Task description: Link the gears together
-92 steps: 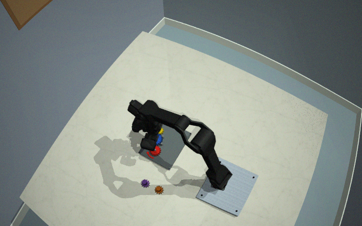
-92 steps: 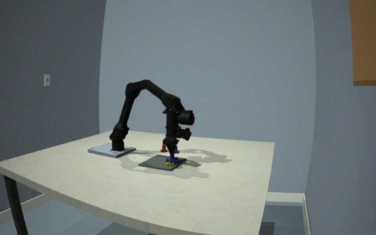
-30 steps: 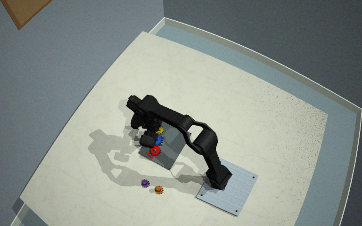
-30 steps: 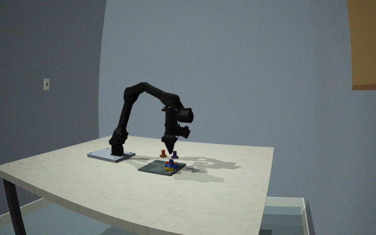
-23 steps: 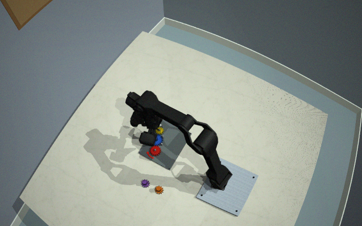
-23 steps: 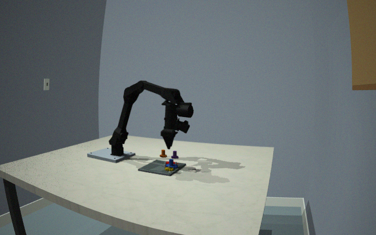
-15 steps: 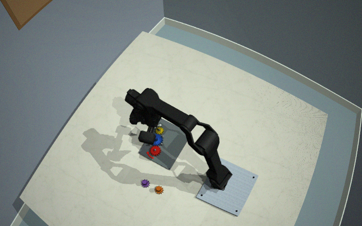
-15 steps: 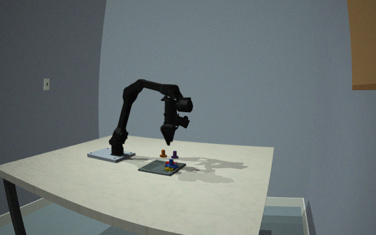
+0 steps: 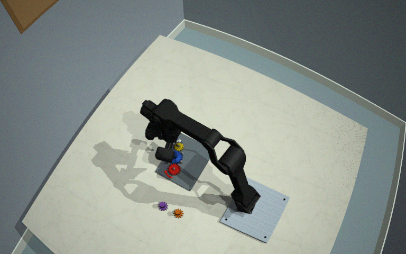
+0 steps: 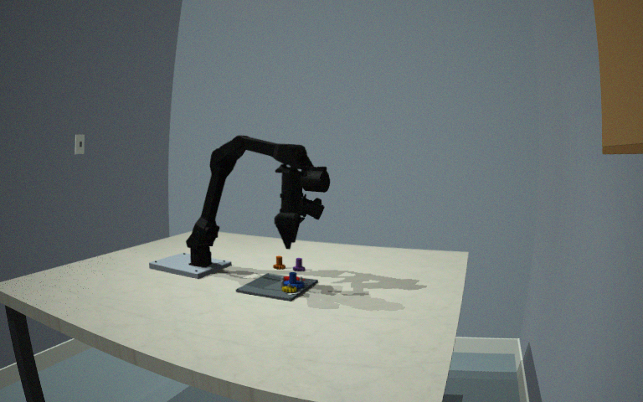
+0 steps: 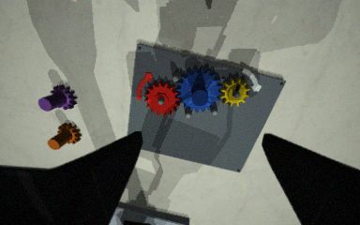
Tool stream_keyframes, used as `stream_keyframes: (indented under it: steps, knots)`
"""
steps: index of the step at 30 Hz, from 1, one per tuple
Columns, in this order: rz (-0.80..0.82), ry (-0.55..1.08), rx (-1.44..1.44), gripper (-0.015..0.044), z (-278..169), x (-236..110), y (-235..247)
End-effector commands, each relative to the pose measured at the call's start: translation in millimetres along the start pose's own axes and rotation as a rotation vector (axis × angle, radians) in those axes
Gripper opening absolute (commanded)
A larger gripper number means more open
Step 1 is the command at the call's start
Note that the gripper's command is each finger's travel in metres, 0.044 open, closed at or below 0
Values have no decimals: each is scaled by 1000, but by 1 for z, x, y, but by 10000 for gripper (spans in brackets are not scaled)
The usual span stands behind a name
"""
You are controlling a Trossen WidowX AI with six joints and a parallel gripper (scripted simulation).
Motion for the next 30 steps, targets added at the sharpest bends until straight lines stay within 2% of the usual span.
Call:
stream_keyframes:
  steps: [1, 25, 30]
  knots:
    - [-2, -4, -3, 440, 0, -1, 0]
    - [-2, -4, -3, 440, 0, -1, 0]
    - [-1, -7, -4, 440, 9, -5, 34]
Point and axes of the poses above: the point midway between the two fingers, 35 mm back from their tips, its own x axis out along the fingers, its own y axis across the jaws, z = x × y, the point moved 8 cm from there along -x, back along the fingers, and after that the axes turned 3 degrees about -x, right-handed, at the moved point
